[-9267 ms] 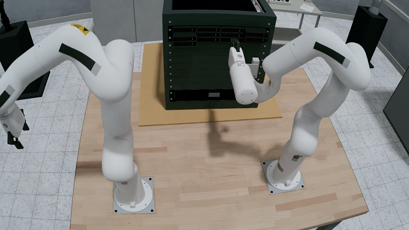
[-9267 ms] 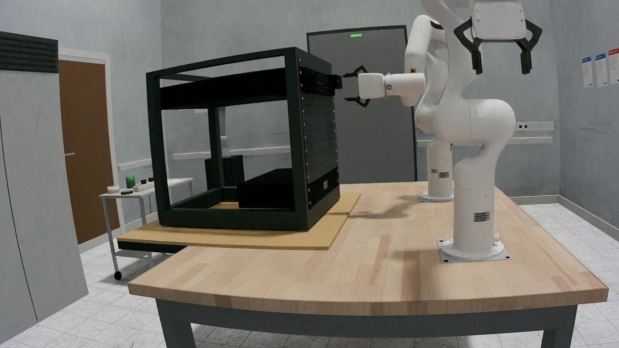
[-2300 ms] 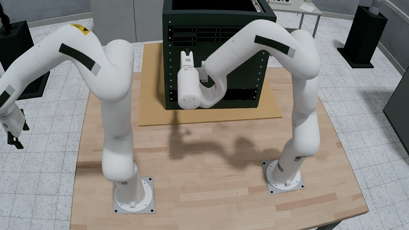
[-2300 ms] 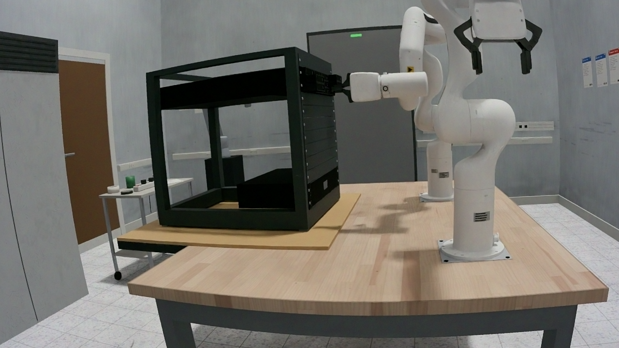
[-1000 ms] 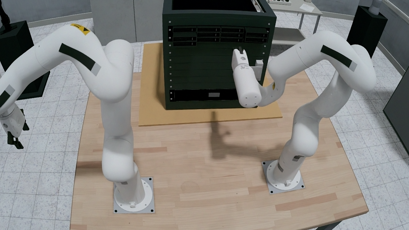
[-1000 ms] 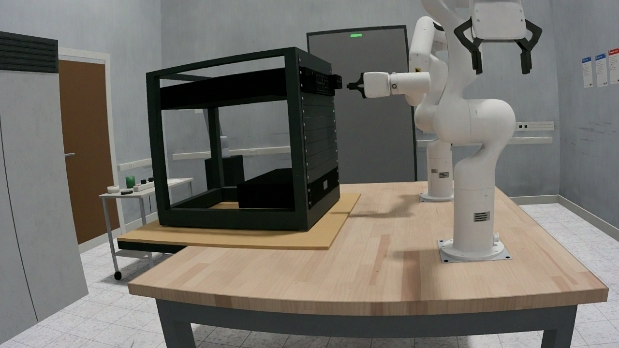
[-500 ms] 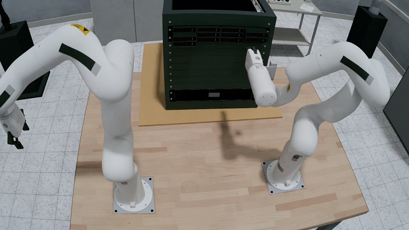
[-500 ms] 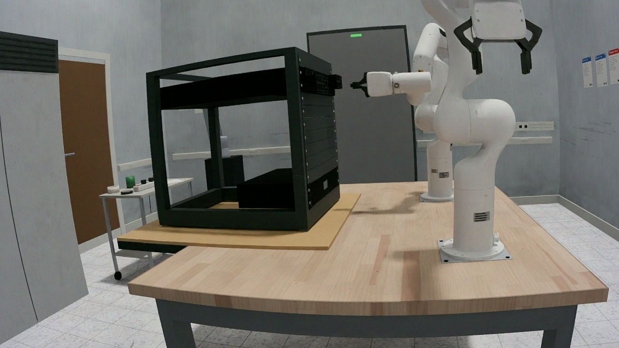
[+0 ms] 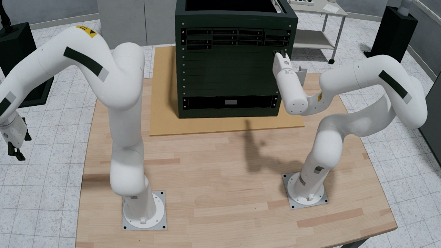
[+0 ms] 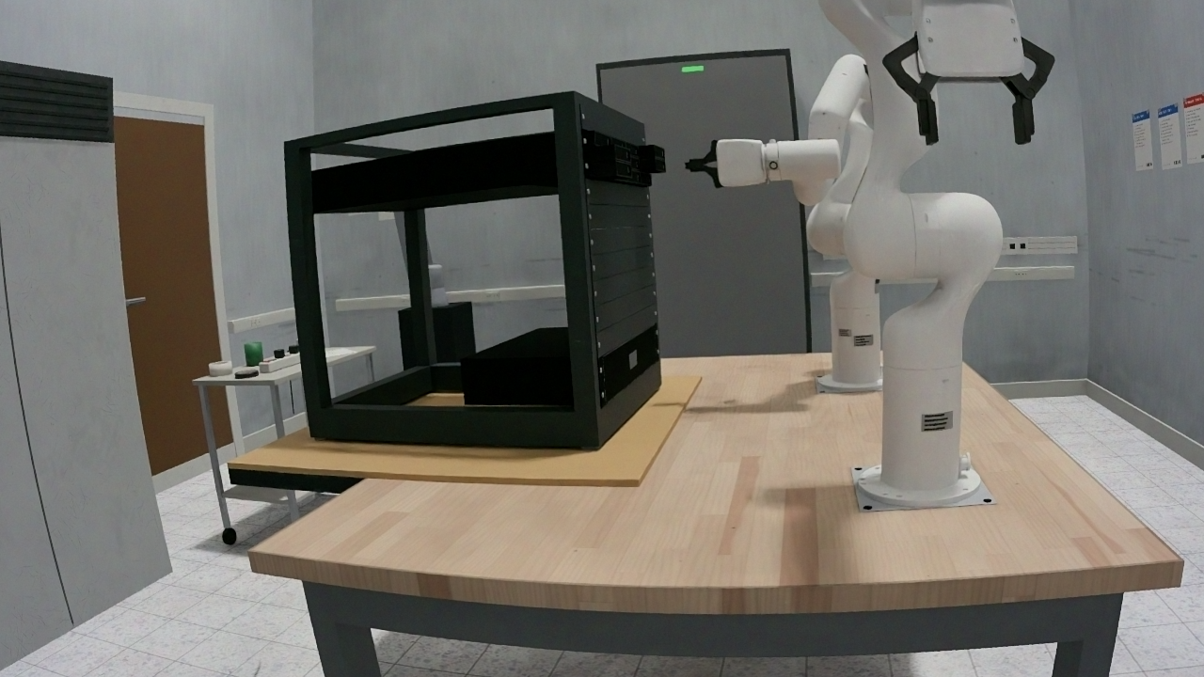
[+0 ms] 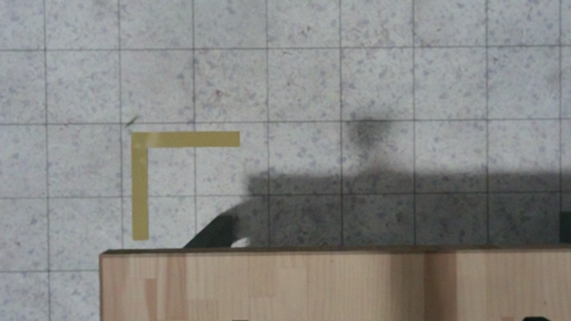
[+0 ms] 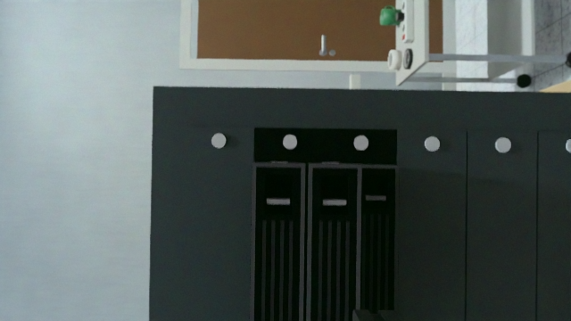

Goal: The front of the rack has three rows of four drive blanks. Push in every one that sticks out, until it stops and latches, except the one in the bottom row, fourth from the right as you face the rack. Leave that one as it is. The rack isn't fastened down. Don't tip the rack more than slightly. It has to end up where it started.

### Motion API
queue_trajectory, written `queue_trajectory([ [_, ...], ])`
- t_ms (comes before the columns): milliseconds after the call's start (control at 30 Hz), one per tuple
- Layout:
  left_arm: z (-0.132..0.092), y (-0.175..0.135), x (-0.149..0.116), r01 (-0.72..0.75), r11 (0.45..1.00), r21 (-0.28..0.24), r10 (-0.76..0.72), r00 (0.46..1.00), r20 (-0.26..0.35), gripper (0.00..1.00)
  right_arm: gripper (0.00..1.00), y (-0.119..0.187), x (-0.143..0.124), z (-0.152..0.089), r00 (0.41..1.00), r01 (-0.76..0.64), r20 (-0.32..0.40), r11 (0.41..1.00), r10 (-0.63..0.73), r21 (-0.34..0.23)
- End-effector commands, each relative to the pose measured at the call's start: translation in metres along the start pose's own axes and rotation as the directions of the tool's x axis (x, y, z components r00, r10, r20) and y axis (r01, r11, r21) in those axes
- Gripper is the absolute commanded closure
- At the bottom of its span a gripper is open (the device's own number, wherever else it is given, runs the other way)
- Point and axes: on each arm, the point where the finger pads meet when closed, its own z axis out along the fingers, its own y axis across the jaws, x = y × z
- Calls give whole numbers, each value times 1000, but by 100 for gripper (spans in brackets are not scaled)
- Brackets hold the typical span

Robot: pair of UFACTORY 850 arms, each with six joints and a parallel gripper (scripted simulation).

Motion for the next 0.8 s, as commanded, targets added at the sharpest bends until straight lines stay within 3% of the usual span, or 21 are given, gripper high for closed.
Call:
queue_trajectory([
  [0,-1,0,0,0,1000,0,0,1000,-2,0,100,-2,8,-1,1000,-1,1,1000,1,0],
  [767,-1,0,0,0,1000,0,0,1000,-2,0,100,-2,13,3,1000,-1,1,1000,1,0],
])
